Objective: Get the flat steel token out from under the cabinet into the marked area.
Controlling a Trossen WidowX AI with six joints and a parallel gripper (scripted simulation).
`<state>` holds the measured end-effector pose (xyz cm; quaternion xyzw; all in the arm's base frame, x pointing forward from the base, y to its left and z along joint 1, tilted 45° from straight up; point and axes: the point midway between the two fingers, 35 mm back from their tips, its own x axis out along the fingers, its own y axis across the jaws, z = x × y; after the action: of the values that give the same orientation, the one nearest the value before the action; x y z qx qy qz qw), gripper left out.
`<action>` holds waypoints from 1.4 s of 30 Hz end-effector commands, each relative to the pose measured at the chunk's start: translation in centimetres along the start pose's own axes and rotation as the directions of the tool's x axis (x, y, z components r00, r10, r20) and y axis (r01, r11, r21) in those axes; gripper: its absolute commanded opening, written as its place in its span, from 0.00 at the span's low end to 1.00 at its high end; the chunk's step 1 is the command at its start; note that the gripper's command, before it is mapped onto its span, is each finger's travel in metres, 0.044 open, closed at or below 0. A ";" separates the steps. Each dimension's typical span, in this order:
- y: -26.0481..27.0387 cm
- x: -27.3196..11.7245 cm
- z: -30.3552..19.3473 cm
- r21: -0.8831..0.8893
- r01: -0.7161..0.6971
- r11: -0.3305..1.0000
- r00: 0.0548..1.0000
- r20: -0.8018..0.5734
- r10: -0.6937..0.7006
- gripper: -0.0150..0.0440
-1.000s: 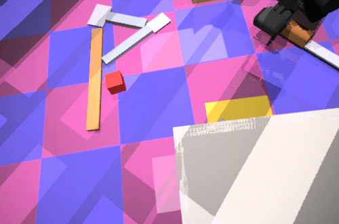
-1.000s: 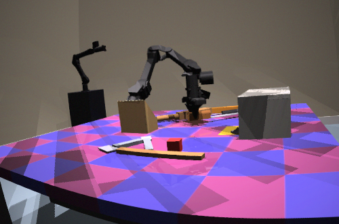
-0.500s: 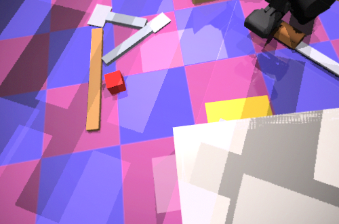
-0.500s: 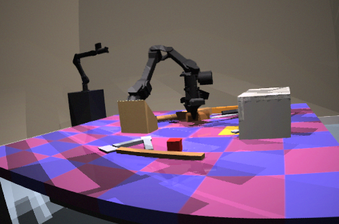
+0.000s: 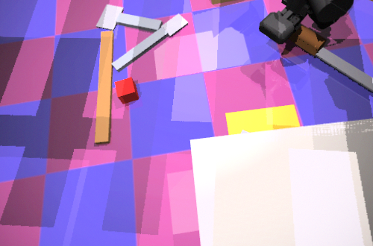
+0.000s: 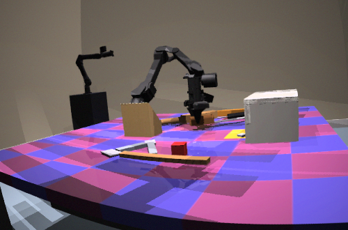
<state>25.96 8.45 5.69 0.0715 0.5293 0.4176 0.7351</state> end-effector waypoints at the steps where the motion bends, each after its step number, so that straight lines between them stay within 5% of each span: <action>1: -0.5 -0.1 -0.2 -0.002 -0.003 1.000 1.000 0.014 0.003 0.25; 42: -4.8 -0.1 -2.7 -0.002 -0.001 1.000 1.000 0.012 0.002 0.25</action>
<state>25.76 4.88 2.00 0.0749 0.5313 0.4190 0.7325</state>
